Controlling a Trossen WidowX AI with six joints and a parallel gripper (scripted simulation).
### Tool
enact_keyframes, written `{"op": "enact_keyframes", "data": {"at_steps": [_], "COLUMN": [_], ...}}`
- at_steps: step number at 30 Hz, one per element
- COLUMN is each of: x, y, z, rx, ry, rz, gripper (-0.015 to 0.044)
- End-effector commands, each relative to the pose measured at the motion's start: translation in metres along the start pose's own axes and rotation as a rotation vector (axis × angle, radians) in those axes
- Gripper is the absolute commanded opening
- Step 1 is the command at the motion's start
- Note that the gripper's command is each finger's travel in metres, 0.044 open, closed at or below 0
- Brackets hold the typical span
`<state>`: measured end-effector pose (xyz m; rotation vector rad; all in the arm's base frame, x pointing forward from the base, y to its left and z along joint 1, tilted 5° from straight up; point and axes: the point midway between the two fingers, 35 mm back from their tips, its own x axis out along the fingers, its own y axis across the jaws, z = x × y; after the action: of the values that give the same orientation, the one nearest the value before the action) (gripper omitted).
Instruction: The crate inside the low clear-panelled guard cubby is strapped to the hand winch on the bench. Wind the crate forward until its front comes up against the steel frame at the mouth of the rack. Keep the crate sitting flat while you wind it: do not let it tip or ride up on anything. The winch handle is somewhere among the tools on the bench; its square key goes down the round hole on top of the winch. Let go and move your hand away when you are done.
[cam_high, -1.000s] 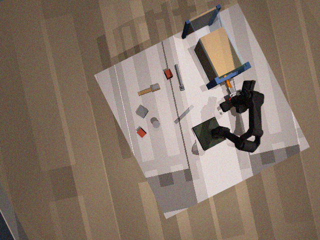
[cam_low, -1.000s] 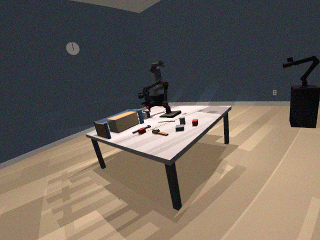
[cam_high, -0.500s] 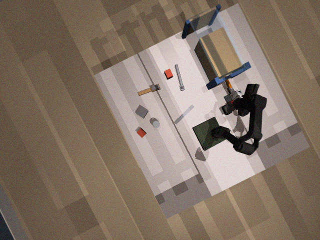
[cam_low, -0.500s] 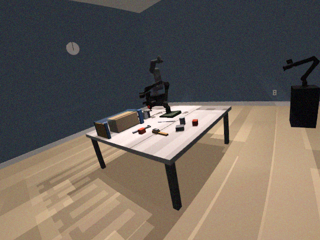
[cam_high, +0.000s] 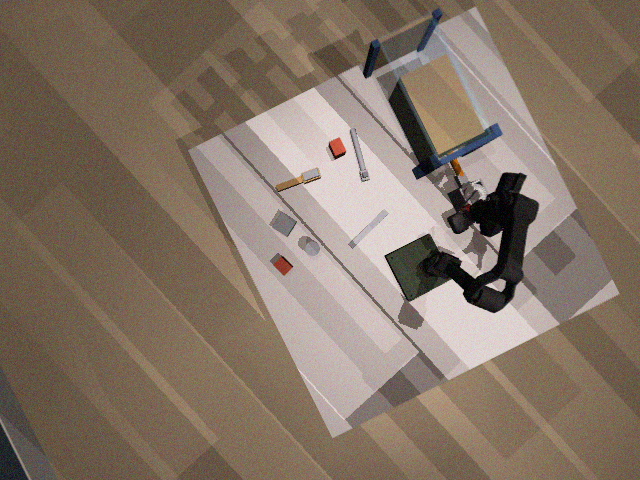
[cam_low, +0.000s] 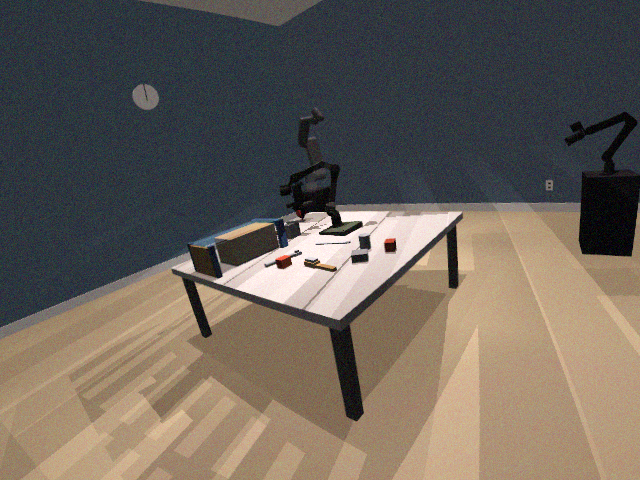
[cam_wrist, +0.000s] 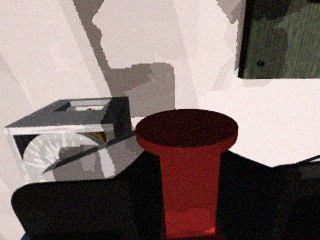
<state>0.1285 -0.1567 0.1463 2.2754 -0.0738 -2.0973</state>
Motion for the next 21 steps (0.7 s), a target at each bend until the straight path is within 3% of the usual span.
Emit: {"op": "enact_keyframes", "data": {"at_steps": [1,21], "x": [0.0,-0.001], "y": [0.006,0.021], "z": [0.014,0.034], "rx": [0.016,0.015], "ry": [-0.031,-0.033], "rz": [0.021,0.022], "gripper": [0.0,0.0]}}
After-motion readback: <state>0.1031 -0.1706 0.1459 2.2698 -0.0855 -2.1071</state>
